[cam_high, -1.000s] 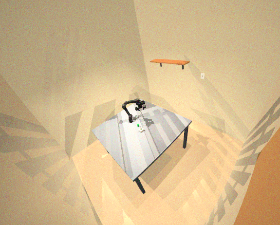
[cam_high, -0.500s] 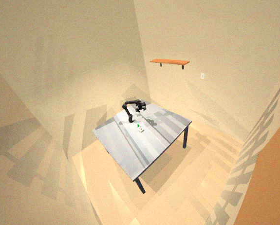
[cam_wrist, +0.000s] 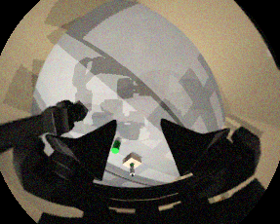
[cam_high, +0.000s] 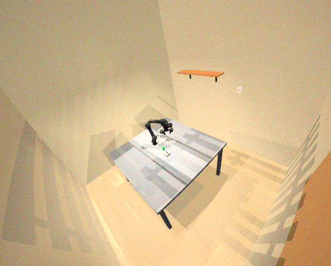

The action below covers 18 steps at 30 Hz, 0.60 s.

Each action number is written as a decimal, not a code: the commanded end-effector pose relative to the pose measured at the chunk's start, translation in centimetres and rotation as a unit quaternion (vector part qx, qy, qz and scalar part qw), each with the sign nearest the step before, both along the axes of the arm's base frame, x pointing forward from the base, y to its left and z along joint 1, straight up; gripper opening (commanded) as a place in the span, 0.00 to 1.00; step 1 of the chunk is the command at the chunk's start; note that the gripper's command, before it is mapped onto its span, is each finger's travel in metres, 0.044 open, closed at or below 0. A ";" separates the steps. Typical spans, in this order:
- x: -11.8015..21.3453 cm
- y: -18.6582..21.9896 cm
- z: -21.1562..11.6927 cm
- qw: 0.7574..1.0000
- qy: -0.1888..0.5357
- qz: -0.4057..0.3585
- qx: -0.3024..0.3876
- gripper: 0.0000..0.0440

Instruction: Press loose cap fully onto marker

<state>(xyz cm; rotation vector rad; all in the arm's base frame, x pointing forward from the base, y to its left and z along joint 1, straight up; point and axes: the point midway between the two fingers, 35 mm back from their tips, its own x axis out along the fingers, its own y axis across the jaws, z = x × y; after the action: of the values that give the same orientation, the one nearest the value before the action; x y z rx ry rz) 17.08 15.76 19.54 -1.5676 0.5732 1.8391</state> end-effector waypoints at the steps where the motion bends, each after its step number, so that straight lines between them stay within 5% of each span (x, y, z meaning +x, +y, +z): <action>1: 0.9 -0.9 0.0 1.000 -0.004 -0.009 -0.010 0.75; 18: 4.0 -4.7 -0.6 0.998 -0.005 -0.047 -0.046 0.74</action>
<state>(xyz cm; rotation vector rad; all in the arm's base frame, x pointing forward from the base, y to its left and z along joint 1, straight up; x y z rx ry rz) 20.42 11.86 18.95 -1.5745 0.7024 1.7679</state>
